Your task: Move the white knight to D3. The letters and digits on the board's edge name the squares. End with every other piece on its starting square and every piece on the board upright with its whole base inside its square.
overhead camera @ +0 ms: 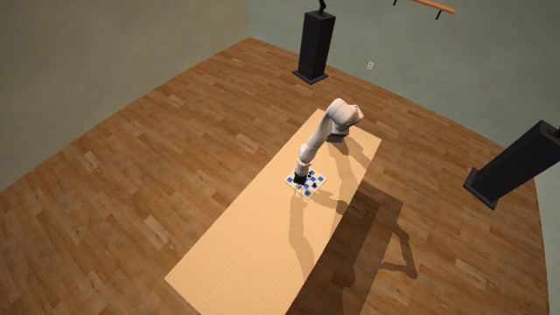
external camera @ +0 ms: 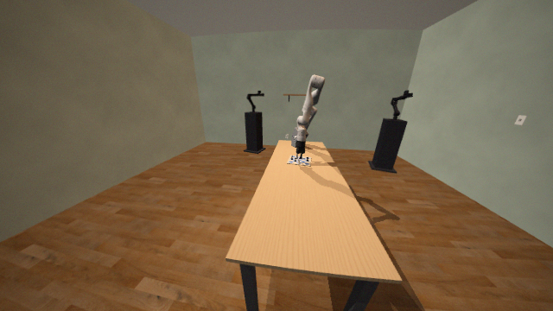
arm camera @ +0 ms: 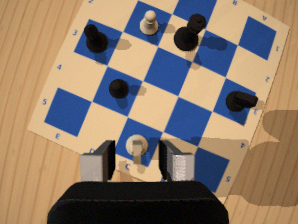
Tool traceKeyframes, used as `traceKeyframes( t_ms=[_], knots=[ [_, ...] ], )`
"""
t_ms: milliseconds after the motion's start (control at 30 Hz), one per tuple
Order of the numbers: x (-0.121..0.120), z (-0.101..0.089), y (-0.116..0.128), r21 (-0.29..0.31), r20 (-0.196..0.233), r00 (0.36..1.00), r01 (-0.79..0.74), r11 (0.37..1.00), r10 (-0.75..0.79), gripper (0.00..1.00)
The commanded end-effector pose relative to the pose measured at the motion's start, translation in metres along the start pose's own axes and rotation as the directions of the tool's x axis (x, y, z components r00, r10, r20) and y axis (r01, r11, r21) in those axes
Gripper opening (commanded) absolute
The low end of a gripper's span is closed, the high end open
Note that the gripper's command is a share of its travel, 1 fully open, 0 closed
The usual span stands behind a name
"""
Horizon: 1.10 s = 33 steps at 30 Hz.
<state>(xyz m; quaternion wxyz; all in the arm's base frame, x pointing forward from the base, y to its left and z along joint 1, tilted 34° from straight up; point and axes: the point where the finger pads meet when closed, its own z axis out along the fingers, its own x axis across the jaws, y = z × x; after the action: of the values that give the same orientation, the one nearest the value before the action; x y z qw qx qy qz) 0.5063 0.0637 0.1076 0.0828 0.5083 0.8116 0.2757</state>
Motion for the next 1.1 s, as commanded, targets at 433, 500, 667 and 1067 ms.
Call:
traceKeyframes(
  t_ms=[433, 500, 667, 1067],
  knots=[
    [0.0, 0.015, 0.001, -0.001, 0.001, 1.0, 0.0, 1.0, 0.0, 0.73],
    [0.0, 0.017, 0.001, -0.001, 0.001, 1.0, 0.0, 1.0, 0.0, 0.73],
    [0.0, 0.027, 0.001, -0.001, 0.001, 1.0, 0.0, 1.0, 0.0, 0.73],
    [0.0, 0.034, 0.001, -0.001, 0.001, 1.0, 0.0, 1.0, 0.0, 0.73]
  ],
)
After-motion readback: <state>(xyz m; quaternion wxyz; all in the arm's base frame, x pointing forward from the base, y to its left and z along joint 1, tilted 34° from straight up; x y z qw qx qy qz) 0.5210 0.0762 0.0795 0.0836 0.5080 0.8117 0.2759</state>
